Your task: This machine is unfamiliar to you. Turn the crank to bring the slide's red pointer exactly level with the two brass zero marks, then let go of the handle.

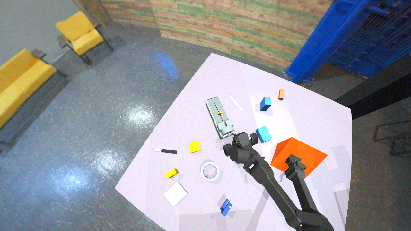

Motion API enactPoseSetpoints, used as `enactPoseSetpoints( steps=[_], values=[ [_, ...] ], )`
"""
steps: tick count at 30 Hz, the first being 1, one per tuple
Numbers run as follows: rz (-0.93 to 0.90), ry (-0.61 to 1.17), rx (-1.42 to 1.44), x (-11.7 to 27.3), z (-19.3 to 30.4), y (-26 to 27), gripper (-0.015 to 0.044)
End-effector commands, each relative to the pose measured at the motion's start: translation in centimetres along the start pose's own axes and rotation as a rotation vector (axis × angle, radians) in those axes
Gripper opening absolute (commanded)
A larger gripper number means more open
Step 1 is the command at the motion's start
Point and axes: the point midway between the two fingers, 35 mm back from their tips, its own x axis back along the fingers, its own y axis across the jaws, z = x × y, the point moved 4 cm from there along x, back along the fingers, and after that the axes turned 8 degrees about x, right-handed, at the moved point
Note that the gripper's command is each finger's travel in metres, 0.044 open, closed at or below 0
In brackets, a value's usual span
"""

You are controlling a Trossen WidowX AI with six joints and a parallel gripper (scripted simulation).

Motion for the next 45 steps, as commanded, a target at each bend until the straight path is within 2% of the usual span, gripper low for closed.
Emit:
enactPoseSetpoints(
  steps=[1, 45],
  values=[
    [0.016, 0.016, -0.005, -0.5, 0.5, -0.4, 0.0],
    [0.015, 0.017, -0.006, -2.5, 2.5, 0.3, 0.0]
  ],
)
